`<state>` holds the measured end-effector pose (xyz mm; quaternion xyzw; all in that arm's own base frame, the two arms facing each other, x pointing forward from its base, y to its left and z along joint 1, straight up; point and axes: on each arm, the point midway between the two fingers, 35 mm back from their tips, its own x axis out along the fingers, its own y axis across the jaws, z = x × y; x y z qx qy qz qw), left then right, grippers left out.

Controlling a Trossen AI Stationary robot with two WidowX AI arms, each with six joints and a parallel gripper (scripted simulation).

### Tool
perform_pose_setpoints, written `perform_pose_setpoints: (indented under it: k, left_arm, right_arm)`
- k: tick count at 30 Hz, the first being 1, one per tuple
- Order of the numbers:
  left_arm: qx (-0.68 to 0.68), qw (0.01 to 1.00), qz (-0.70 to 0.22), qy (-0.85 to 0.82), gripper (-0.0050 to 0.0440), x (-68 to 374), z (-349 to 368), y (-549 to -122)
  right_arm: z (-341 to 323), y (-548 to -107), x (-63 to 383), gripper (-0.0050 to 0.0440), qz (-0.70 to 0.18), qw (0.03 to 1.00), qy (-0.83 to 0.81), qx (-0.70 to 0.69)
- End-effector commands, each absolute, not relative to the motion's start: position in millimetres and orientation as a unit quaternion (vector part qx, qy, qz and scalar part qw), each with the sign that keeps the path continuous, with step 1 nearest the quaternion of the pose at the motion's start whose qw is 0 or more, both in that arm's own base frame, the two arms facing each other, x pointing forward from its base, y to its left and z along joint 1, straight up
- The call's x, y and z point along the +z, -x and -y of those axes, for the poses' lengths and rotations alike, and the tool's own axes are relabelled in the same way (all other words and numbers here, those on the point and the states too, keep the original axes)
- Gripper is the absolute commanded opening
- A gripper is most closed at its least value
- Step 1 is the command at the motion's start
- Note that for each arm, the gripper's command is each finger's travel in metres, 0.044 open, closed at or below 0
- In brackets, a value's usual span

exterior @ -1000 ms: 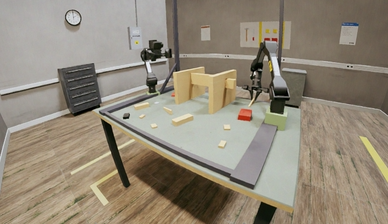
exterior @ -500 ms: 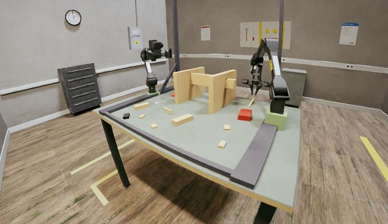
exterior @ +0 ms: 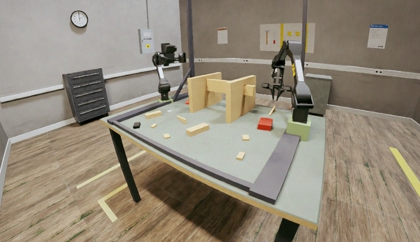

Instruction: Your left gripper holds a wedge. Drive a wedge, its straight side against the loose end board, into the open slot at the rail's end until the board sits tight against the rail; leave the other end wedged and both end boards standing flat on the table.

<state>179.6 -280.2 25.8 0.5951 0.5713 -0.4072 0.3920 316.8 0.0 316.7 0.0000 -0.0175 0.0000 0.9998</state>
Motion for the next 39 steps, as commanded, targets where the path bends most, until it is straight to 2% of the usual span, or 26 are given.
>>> perform_pose_setpoints:
  k: [1, 4, 14, 17, 18, 22, 23, 30, 36, 39]
  left_arm:
    - [-0.414, 0.419, -0.554, -0.589, 0.0096, 46, 284, -181]
    - [-0.416, 0.426, -0.549, -0.587, 0.0096, 52, 284, -182]
    - [-0.437, 0.518, -0.475, -0.561, 0.0096, 135, 281, -181]
    - [-0.424, 0.609, -0.444, -0.503, 0.0096, 163, 283, -212]
    - [-0.425, 0.628, -0.432, -0.488, 0.0266, 172, 284, -216]
    - [-0.418, 0.664, -0.413, -0.463, 0.0266, 189, 281, -226]
    - [-0.419, 0.652, -0.422, -0.469, 0.0266, 180, 282, -224]
    - [-0.384, 0.784, -0.317, -0.370, 0.0266, 269, 263, -256]
    - [-0.353, 0.849, -0.250, -0.305, 0.0266, 317, 237, -266]
    - [-0.347, 0.858, -0.237, -0.294, 0.0266, 326, 232, -268]
  right_arm:
    - [0, -316, 323, 0.0266, 0.025, 1.000, 0.000, 0.000]
    - [0, -316, 323, 0.0266, 0.025, 1.000, 0.000, 0.000]
    - [0, -316, 323, 0.0266, 0.025, 1.000, 0.000, 0.000]
    - [0, -316, 323, 0.0266, 0.025, 1.000, 0.000, 0.000]
    - [0, -316, 323, 0.0266, 0.025, 1.000, 0.000, 0.000]
    - [0, -316, 323, 0.0266, 0.025, 1.000, 0.000, 0.000]
    - [0, -316, 323, 0.0266, 0.025, 1.000, 0.000, 0.000]
    - [0, -316, 323, 0.0266, 0.025, 1.000, 0.000, 0.000]
    - [0, -316, 323, 0.0266, 0.025, 1.000, 0.000, 0.000]
    - [0, -316, 323, 0.0266, 0.025, 1.000, 0.000, 0.000]
